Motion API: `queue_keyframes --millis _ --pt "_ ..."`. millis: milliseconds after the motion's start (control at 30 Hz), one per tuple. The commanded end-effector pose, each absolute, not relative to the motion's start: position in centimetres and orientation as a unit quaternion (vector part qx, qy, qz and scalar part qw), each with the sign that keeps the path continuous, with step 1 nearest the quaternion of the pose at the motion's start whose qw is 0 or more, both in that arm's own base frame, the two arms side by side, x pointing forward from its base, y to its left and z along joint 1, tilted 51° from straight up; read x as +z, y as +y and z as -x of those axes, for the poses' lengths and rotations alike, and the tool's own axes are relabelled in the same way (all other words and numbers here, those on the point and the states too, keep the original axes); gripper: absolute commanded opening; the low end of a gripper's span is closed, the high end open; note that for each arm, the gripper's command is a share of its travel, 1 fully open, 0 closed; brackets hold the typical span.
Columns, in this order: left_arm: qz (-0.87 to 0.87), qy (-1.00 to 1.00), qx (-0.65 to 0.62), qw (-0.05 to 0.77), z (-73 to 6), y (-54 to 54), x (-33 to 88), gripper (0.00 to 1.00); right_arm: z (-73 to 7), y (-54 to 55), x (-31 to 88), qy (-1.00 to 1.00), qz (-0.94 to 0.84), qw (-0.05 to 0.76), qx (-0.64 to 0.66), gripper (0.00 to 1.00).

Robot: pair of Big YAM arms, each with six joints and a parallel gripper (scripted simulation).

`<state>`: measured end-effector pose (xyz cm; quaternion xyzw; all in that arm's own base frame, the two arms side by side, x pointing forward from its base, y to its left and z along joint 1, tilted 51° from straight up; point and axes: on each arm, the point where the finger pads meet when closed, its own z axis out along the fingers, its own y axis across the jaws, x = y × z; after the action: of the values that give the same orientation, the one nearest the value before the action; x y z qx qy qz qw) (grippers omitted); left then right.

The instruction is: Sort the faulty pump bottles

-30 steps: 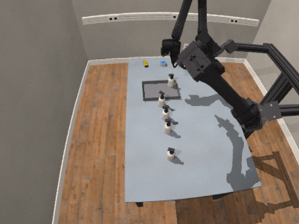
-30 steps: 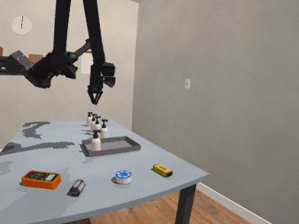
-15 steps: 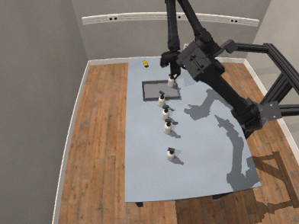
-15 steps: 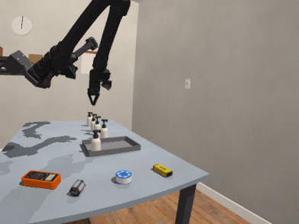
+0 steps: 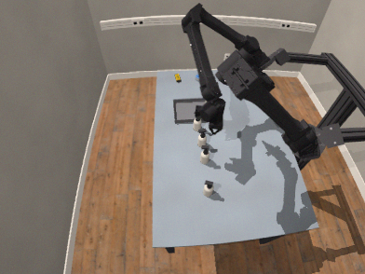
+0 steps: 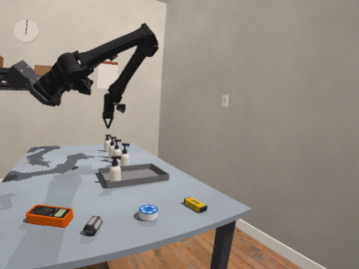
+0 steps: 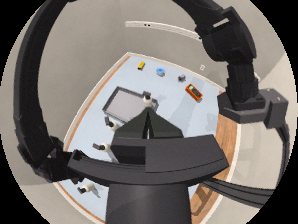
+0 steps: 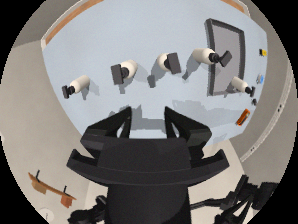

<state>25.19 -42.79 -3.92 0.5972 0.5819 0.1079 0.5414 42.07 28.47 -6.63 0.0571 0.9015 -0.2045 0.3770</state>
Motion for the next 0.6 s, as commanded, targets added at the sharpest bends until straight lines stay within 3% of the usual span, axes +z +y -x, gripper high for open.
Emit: queue_keyframes --millis 0,567 --pt "-0.591 0.582 0.107 0.548 -25.6 -43.0 -3.5 0.0 -44.2 33.9 -8.5 0.897 -0.102 0.385 -0.191 0.51" --pt "-0.591 0.582 0.107 0.548 -25.6 -43.0 -3.5 0.0 -49.7 48.3 -16.3 0.894 -0.123 0.391 -0.181 0.51"
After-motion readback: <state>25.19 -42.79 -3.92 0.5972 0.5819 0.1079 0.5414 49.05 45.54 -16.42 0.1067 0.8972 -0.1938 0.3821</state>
